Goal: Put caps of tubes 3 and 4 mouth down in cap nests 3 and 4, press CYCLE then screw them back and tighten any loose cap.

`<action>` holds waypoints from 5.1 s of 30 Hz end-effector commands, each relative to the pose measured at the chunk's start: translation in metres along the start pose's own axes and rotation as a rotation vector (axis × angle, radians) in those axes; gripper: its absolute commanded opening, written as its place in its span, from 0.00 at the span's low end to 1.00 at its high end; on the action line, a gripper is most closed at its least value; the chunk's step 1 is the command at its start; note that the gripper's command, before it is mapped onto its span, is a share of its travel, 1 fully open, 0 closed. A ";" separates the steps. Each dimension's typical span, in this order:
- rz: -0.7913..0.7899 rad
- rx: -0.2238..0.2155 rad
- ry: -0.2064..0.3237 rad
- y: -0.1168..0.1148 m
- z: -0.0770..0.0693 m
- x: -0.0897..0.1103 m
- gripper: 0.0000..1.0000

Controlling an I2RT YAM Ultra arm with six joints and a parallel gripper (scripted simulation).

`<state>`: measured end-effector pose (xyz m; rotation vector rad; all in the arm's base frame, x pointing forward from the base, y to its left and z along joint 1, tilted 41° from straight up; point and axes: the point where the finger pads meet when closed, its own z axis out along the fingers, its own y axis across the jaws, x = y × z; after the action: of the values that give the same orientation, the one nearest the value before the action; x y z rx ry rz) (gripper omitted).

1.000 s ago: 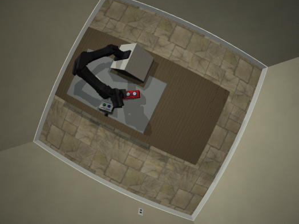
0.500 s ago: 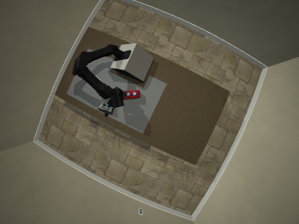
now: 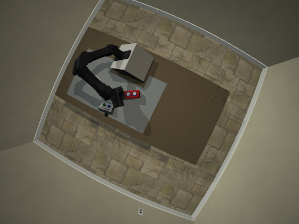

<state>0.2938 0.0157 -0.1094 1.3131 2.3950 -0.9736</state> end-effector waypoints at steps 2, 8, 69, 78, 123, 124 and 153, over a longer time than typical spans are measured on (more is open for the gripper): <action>0.207 -0.012 -0.002 0.003 -0.003 -0.001 0.00; 0.207 -0.012 -0.002 0.003 -0.003 0.000 0.00; -2.126 -0.004 -0.015 0.002 -0.004 0.000 0.49; -2.397 -0.002 -0.016 0.002 -0.004 0.000 0.49; -1.247 -0.009 -0.011 0.002 -0.003 0.000 0.00; -1.247 -0.009 -0.011 0.002 -0.003 0.000 0.00; -0.679 -0.011 -0.008 0.002 -0.002 0.000 0.49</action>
<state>0.2939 0.0154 -0.1098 0.4603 2.8974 -1.1093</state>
